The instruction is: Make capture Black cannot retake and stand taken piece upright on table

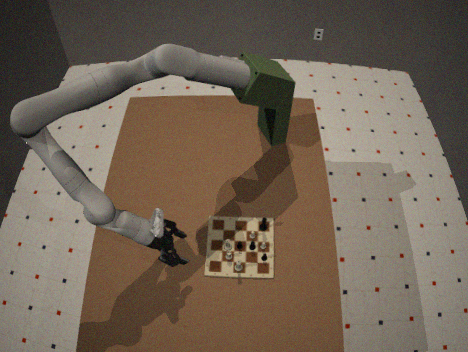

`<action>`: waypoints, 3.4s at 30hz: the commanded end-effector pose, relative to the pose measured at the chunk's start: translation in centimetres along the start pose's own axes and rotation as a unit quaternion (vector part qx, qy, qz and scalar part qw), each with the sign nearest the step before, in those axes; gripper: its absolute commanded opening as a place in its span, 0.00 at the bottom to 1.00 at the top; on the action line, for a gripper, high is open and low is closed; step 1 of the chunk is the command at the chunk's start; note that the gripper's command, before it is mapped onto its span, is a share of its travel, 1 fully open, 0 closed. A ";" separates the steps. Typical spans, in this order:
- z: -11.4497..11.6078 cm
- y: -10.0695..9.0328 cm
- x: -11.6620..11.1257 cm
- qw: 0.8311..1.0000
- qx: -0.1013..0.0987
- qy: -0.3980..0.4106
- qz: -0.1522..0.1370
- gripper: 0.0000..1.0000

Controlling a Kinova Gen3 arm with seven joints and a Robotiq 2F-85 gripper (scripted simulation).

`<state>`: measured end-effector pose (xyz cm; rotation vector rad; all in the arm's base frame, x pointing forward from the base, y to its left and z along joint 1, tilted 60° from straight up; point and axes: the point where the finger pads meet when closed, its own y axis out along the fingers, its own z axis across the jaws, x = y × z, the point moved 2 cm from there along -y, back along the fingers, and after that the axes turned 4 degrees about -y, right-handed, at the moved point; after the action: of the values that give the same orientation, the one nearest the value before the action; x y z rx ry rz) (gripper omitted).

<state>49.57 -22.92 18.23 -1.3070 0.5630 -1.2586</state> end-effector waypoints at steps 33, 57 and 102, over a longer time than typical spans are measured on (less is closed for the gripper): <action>-1.2 0.2 2.0 0.998 0.004 0.054 -0.026 1.00; -1.9 0.3 3.0 0.996 0.005 0.079 -0.037 1.00; -2.4 0.3 3.8 0.994 0.006 0.096 -0.046 1.00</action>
<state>48.74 -27.36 18.60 -1.2277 0.6311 -1.4656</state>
